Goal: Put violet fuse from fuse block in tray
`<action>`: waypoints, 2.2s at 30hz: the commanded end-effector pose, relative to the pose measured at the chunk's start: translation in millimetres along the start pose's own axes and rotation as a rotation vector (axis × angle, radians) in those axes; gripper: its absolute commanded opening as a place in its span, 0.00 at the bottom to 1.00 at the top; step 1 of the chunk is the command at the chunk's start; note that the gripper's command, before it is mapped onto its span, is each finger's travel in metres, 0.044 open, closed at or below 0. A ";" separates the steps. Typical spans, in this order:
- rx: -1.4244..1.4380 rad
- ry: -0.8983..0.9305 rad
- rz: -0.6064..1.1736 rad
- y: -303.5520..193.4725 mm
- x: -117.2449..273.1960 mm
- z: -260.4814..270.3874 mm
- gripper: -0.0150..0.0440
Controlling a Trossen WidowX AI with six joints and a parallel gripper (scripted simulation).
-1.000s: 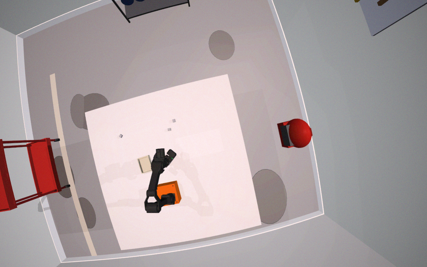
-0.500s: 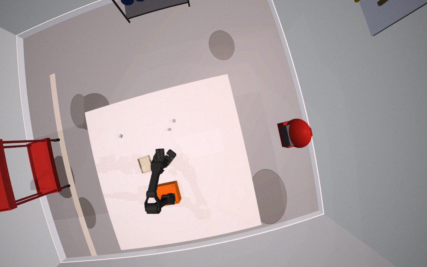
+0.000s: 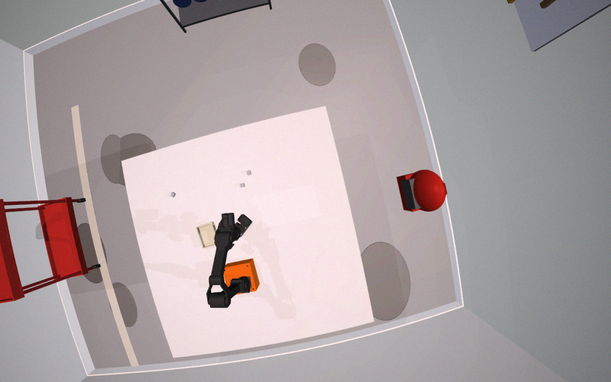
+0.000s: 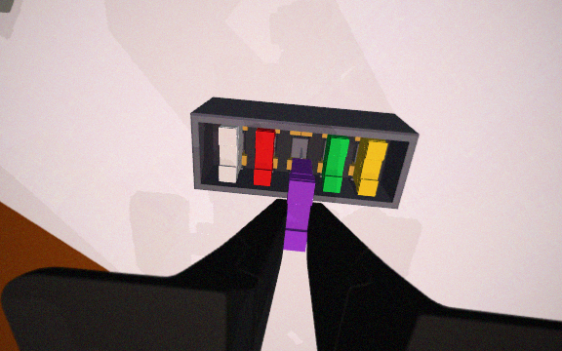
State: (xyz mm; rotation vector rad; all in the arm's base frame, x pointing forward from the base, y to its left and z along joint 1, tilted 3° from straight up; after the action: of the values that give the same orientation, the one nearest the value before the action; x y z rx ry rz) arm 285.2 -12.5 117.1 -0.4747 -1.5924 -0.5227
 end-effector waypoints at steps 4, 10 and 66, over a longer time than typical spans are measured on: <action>0.005 -0.003 -0.007 0.6 12.2 -0.6 0.25; 0.005 -0.002 -0.007 12.0 12.5 4.1 0.25; 0.003 0.013 -0.023 160.9 -2.3 148.7 0.25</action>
State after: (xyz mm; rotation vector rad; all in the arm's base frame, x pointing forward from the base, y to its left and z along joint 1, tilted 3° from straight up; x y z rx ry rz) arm 260.8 205.9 121.8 -0.4374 -1.5923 -0.5448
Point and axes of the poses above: the point midway between the two fingers, 35 mm back from their tips, its own x axis back along the fingers, its own z axis across the jaws, y = z × x, the point moved 7 cm from there along x, back along the fingers, and after that the axes turned 8 degrees about x, right-handed, at the moved point
